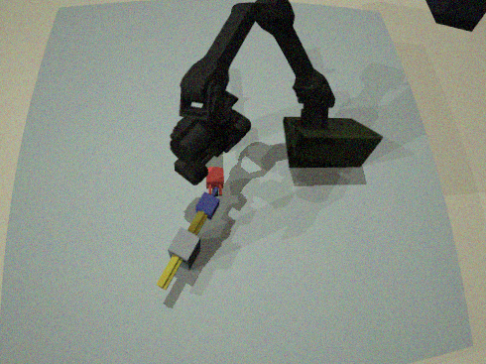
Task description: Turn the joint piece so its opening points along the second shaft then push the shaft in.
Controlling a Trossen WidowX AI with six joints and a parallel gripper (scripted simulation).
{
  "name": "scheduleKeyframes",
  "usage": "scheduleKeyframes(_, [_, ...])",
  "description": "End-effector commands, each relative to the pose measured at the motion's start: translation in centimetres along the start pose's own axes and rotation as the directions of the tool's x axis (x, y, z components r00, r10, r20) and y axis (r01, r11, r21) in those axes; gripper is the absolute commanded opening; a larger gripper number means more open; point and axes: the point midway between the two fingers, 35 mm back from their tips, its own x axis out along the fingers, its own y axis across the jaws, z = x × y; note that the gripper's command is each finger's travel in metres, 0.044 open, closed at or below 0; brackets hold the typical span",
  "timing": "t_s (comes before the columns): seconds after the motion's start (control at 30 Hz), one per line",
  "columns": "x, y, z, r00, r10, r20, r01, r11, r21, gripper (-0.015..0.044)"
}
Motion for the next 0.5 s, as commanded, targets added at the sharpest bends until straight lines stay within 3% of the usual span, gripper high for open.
scheduleKeyframes(0.0, [-1.6, 0.1, -0.2, 1.0, -0.005, 0.003, 0.006, 0.986, -0.166, 0.044])
scheduleKeyframes(0.47, [-6.0, -0.4, -0.6, 0.999, -0.031, 0.028, 0.041, 0.796, -0.604, 0.044])
